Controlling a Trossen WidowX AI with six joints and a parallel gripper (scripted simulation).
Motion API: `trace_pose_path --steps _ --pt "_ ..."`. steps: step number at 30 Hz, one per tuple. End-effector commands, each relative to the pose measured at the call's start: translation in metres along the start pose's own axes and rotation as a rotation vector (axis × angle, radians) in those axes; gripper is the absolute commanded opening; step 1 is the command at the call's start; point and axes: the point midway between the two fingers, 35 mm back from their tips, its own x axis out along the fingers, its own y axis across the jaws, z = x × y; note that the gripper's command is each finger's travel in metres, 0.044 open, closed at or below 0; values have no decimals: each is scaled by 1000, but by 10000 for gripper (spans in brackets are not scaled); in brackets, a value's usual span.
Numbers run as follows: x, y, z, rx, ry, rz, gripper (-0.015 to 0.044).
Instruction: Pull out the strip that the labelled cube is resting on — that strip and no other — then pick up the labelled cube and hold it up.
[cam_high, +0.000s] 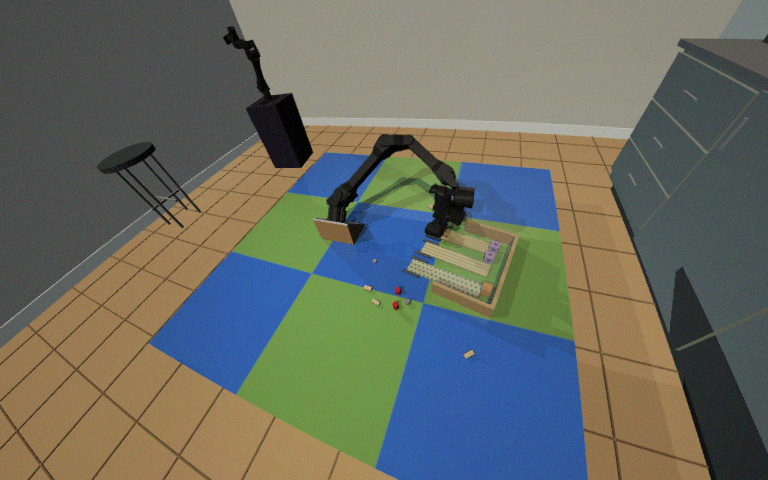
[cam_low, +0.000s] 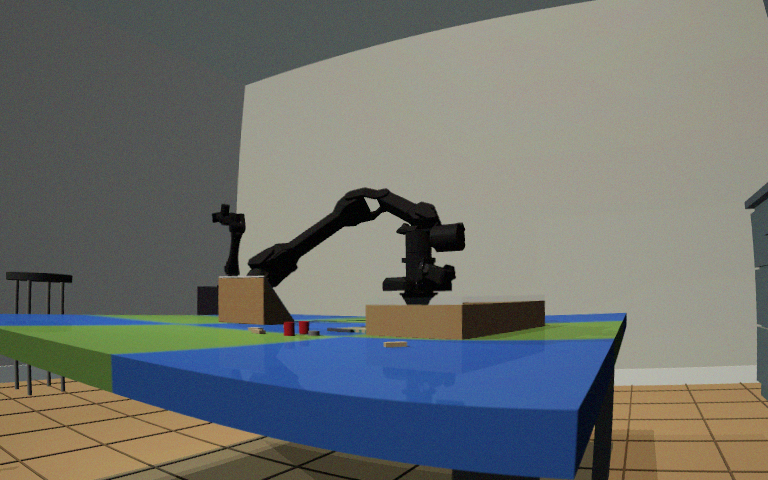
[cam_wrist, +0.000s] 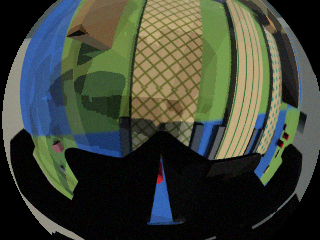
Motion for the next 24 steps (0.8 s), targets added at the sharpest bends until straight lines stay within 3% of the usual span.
trace_pose_path --steps 1,24 --pt "3 0 0 3 2 1 0" --pt "5 0 1 3 2 1 0"
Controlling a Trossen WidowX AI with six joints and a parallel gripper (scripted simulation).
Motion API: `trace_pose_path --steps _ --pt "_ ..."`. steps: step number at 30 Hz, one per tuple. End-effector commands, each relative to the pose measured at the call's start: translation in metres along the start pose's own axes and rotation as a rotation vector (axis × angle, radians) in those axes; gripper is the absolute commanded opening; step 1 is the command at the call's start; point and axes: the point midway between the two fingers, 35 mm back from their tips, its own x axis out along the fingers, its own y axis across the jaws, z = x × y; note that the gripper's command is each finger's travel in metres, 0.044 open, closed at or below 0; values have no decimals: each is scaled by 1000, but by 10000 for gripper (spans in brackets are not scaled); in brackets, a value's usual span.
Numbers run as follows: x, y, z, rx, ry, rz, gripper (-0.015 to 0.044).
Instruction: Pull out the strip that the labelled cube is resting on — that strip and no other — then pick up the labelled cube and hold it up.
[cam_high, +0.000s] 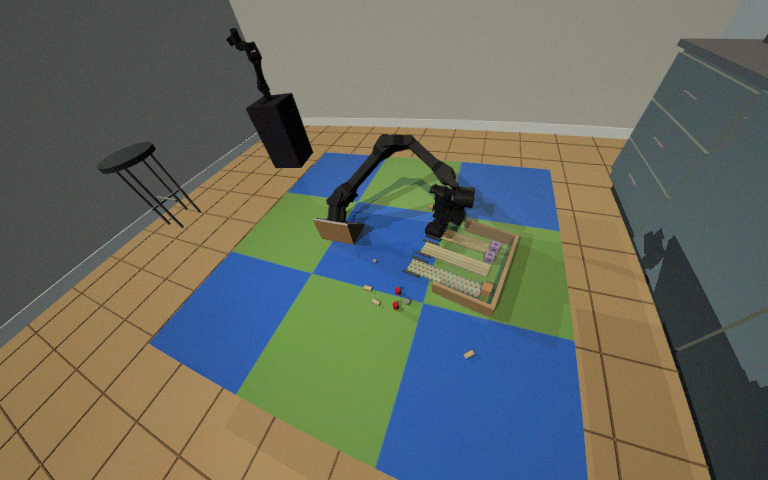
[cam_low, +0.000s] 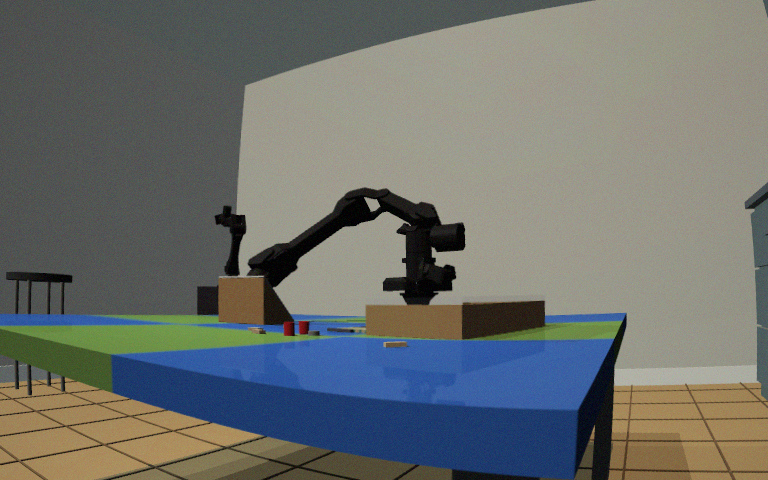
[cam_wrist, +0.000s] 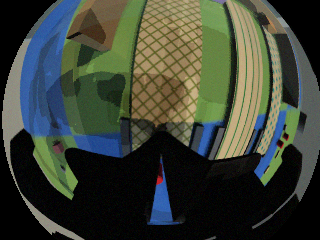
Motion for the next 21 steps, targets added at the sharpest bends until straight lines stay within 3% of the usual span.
trace_pose_path --steps 1,21 --pt "4 1 0 1 5 1 0" --pt "6 1 -12 1 5 1 0"
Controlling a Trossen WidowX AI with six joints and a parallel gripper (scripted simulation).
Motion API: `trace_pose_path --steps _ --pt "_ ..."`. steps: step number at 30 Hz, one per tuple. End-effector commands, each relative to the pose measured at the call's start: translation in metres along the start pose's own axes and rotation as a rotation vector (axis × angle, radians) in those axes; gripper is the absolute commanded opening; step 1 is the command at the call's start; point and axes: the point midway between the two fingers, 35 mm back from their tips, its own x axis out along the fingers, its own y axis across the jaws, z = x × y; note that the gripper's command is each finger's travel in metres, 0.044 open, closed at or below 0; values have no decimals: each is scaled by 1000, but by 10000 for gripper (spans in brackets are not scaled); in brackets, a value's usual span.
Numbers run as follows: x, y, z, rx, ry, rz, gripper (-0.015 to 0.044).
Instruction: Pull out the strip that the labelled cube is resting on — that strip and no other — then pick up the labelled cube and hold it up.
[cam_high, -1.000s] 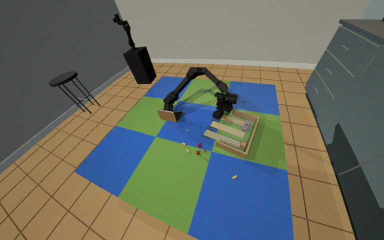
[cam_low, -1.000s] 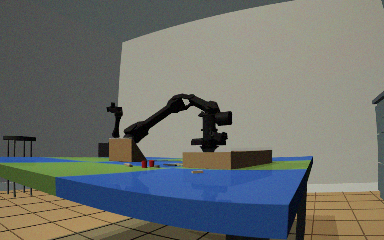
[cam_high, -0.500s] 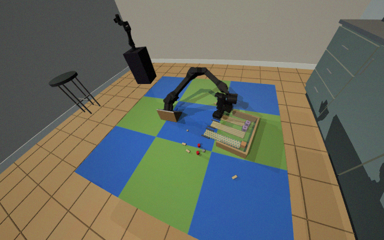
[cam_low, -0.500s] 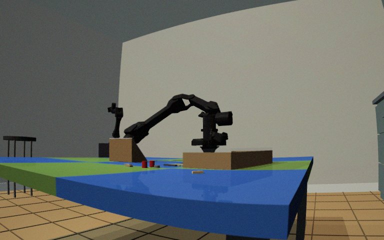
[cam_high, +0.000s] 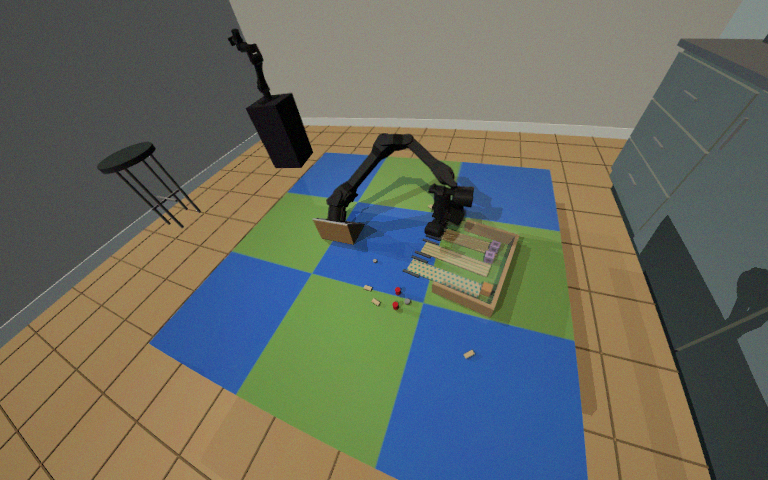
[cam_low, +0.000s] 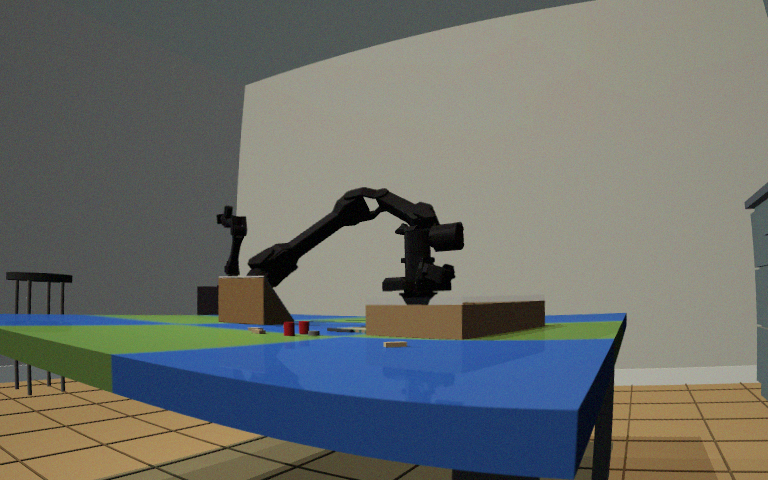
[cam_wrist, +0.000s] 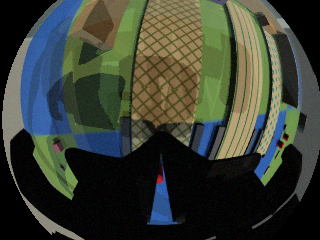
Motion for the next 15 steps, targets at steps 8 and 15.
trace_pose_path --steps 8,15 --pt "6 0 -22 9 20 -1 0" --pt "7 0 -33 9 20 -1 0"
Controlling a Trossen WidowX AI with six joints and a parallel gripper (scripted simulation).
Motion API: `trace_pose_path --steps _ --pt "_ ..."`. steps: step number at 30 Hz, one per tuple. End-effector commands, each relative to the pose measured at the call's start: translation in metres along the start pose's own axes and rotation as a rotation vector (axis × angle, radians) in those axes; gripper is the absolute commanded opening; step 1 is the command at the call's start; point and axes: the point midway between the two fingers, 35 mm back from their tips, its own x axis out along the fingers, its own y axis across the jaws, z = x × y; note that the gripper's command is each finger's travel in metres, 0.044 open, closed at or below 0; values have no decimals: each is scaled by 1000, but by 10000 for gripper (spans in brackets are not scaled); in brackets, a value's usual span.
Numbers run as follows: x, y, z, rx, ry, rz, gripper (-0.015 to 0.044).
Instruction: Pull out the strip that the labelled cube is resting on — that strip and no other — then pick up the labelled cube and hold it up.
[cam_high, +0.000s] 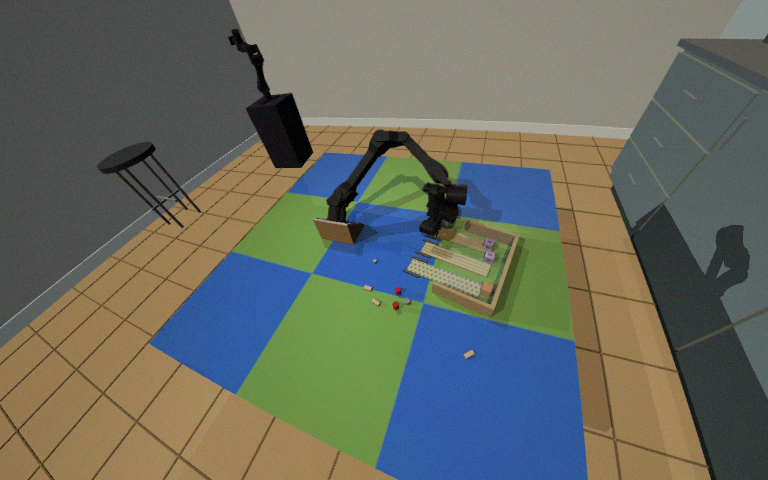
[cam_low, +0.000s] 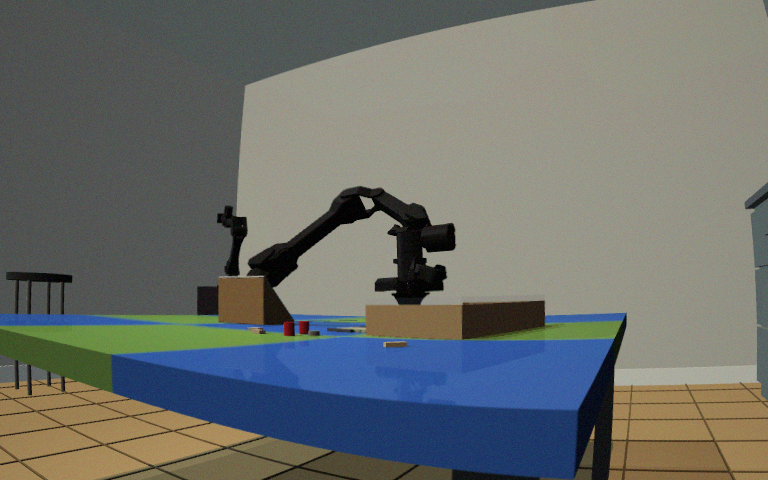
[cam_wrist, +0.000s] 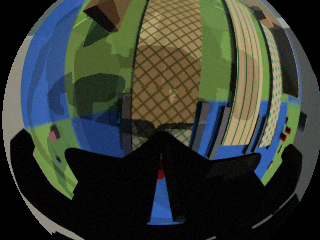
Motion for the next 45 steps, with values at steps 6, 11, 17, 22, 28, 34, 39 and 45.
trace_pose_path --steps 6,11,17,22,28,34,39,45 --pt "7 -1 -20 12 22 -2 0" --pt "7 0 -28 12 23 -2 0" --pt "7 0 -36 12 23 -2 0" --pt "7 0 -44 13 24 -2 0" --pt "7 0 -53 13 24 -2 0" --pt "7 0 -62 14 24 -2 0" --pt "7 0 -69 14 25 -2 0" --pt "7 1 -78 14 25 -2 0"
